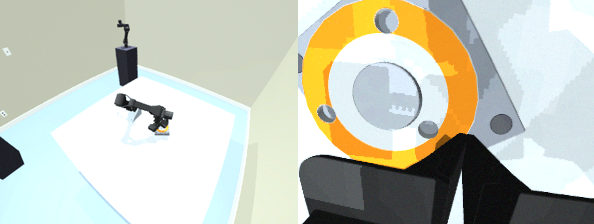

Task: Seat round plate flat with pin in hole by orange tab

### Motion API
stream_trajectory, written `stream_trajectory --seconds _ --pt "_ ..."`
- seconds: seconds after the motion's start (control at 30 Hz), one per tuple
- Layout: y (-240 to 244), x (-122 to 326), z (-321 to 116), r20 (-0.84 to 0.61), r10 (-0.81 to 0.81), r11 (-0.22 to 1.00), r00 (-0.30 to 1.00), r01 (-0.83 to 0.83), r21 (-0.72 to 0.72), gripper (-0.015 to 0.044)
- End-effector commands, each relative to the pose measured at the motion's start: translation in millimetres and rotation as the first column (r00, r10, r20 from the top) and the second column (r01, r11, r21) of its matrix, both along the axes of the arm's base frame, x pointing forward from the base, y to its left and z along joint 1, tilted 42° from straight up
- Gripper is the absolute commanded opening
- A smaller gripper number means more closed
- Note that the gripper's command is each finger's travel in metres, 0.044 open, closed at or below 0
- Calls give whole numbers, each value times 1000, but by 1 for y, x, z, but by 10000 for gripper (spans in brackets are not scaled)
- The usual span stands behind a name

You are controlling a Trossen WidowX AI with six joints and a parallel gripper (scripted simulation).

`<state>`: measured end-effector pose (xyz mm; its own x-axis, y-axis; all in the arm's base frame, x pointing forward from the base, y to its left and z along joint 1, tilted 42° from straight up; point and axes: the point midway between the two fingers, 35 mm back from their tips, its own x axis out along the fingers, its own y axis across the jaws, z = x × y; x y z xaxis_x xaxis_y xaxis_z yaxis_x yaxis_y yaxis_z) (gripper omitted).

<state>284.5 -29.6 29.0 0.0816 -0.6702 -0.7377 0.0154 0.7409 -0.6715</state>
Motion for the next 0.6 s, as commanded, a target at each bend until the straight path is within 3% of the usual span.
stream_trajectory --seconds 0.0,0.57 --pt "0 -8 -4 -17 -5 1000 1000 5 1 0" --pt "8 -23 -12 -18 -5 1000 1000 5 1 0"
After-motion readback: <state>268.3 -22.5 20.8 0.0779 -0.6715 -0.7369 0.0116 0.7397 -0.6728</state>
